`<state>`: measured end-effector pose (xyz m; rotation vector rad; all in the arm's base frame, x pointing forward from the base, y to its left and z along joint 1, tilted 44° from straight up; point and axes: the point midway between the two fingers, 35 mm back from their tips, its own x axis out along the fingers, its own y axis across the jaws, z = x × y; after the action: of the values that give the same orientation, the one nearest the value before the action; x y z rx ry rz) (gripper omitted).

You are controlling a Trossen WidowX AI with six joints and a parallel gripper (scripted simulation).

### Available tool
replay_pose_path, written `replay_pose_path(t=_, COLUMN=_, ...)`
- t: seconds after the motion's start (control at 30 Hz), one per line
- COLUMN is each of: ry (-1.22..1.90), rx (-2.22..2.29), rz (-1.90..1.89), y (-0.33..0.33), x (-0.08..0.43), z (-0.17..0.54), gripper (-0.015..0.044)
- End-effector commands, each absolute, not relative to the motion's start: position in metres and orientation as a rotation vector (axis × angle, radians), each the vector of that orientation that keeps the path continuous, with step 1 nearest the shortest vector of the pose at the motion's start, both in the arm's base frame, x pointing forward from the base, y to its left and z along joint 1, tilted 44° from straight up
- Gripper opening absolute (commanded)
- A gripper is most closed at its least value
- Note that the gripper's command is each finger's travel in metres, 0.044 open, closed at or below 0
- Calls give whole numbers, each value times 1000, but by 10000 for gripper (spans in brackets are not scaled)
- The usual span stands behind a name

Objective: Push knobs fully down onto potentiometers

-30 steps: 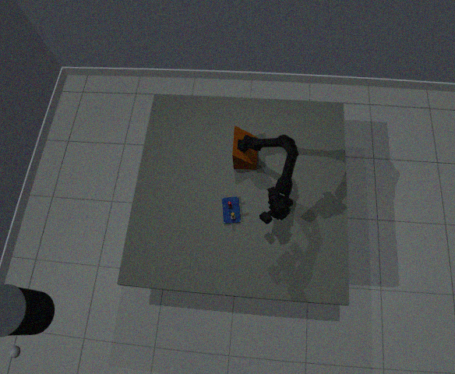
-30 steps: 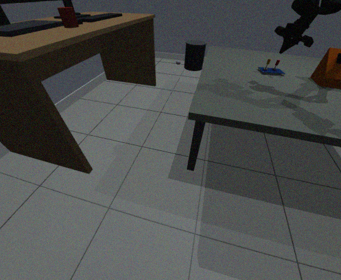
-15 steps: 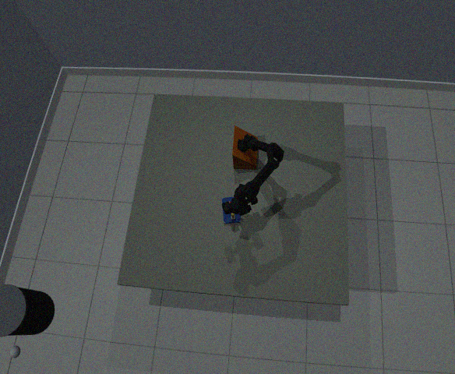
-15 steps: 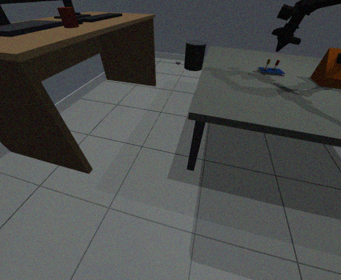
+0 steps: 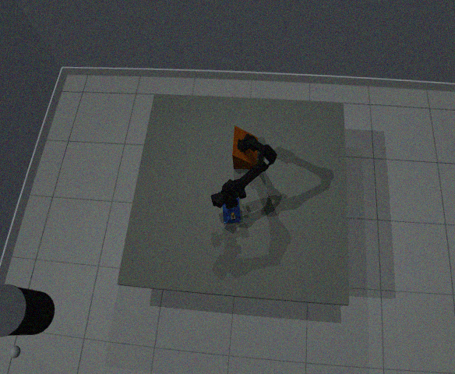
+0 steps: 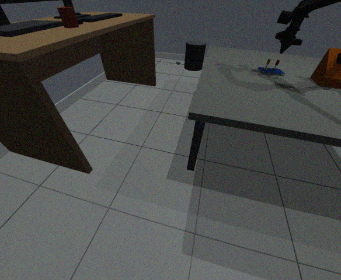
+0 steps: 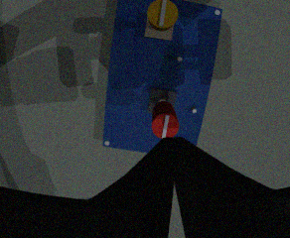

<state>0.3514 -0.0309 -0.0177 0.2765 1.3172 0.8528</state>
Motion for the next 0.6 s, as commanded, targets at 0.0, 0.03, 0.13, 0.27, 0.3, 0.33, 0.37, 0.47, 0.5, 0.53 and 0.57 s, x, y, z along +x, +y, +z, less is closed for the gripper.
replay_pose_path(t=0.0, ry=1339, rx=290, rz=862, y=-21, x=346, z=-30, gripper=0)
replay_pose_path(t=0.03, ry=1339, rx=290, rz=862, y=-21, x=346, z=-30, gripper=0)
replay_pose_path(t=0.13, ry=1339, rx=290, rz=862, y=-21, x=346, z=-30, gripper=0)
replay_pose_path(t=0.27, ry=1339, rx=290, rz=862, y=-20, x=346, z=-30, gripper=0)
replay_pose_path(t=0.3, ry=1339, rx=290, rz=862, y=-20, x=346, z=-31, gripper=0)
replay_pose_path(t=0.33, ry=1339, rx=290, rz=862, y=-19, x=346, z=-32, gripper=0)
replay_pose_path(t=0.37, ry=1339, rx=290, rz=862, y=-18, x=346, z=-33, gripper=0)
replay_pose_path(t=0.47, ry=1339, rx=290, rz=862, y=-15, x=346, z=-36, gripper=0)
replay_pose_path(t=0.5, ry=1339, rx=290, rz=862, y=-14, x=346, z=-37, gripper=0)
replay_pose_path(t=0.53, ry=1339, rx=290, rz=862, y=-12, x=346, z=-39, gripper=0)
replay_pose_path(t=0.57, ry=1339, rx=290, rz=862, y=-11, x=346, z=-40, gripper=0)
